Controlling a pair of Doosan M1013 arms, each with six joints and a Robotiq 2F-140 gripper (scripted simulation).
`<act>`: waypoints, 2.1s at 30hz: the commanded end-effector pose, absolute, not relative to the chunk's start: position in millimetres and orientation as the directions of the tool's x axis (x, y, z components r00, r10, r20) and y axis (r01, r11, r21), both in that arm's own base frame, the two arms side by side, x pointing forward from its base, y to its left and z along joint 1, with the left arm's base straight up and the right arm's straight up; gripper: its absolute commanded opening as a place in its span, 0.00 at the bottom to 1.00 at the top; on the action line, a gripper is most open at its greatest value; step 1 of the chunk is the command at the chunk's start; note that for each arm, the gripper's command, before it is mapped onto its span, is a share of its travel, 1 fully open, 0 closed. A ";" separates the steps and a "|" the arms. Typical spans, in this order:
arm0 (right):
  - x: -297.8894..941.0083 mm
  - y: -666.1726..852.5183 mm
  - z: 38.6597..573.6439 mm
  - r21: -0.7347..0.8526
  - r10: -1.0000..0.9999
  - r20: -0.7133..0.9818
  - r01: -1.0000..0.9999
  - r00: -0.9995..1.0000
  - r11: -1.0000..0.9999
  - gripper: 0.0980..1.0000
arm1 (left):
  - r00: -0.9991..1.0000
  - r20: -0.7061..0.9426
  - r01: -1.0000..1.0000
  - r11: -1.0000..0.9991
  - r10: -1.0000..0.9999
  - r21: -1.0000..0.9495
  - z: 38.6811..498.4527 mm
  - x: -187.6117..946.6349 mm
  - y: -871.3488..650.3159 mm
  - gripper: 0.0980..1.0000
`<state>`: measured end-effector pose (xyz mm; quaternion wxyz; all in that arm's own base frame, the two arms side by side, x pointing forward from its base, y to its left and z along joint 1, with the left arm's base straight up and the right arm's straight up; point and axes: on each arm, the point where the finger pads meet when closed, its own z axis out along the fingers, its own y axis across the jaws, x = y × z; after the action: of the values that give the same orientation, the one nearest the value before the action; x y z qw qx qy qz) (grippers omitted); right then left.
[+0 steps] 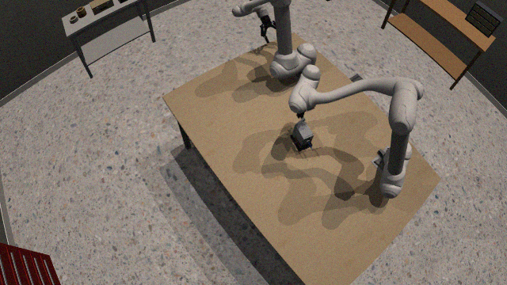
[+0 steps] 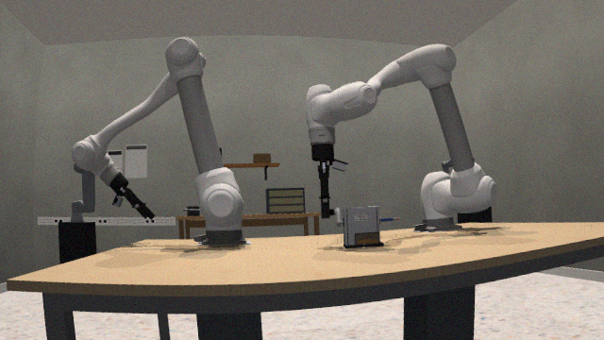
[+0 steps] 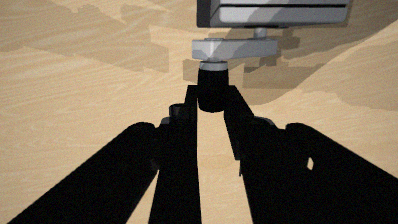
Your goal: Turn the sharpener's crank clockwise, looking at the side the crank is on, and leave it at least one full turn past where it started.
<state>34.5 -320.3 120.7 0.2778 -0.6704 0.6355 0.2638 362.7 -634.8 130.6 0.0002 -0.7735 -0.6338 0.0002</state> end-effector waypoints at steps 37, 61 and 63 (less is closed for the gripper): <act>34.6 -320.6 121.0 -0.038 -0.706 -0.706 -0.999 0.053 -0.038 1.00 | 0.197 -0.001 0.980 -0.197 0.980 0.001 148.8 403.1 -643.2 0.00; 34.6 -320.6 121.0 -0.038 -0.706 -0.706 -0.999 0.053 -0.038 1.00 | 0.197 -0.001 0.980 -0.197 0.980 0.001 139.6 430.0 -648.5 0.00; 34.6 -320.6 121.0 -0.038 -0.706 -0.706 -0.999 0.053 -0.038 1.00 | 0.197 -0.001 0.980 -0.197 0.980 0.001 138.0 432.1 -649.0 0.00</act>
<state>34.5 -320.3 120.7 0.2778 -0.6704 0.6355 0.2638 429.5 -648.2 138.4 0.0001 -0.7735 -0.6338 0.0001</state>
